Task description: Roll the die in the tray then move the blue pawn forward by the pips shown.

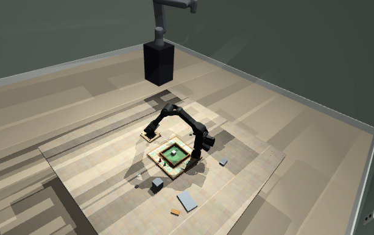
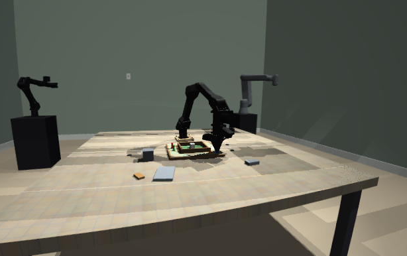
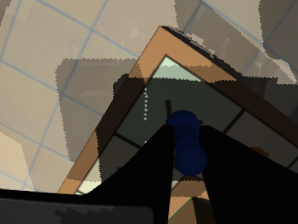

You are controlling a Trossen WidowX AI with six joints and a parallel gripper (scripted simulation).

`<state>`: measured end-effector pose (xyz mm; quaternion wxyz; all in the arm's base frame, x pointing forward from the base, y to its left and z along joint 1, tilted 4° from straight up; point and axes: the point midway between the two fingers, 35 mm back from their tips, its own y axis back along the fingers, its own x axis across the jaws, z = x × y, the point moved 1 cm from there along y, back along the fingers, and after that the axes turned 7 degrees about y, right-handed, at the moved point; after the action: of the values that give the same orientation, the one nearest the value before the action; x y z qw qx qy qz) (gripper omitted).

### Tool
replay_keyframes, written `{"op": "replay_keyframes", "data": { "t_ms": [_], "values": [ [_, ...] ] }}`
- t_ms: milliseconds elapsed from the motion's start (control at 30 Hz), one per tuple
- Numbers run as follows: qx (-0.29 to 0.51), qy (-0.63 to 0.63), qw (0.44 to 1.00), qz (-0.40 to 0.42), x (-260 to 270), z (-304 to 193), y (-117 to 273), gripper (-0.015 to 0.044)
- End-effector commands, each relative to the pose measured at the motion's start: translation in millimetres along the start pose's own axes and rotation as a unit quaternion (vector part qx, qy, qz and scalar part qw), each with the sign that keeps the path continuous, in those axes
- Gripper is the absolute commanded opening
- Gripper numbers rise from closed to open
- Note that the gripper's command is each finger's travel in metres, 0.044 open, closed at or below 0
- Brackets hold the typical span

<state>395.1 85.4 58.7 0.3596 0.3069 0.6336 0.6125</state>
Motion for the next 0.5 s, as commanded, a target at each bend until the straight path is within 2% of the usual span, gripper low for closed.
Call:
{"op": "replay_keyframes", "data": {
  "t_ms": [0,200,467],
  "values": [
    [0.001,0.002,1.000,0.001,0.2,0.0,-1.7,0.0016],
    [0.001,0.002,1.000,0.001,0.0,0.7,1.4,0.0000],
    [0.000,0.002,1.000,0.001,-1.7,5.8,39.5,0.0000]
  ]
}}
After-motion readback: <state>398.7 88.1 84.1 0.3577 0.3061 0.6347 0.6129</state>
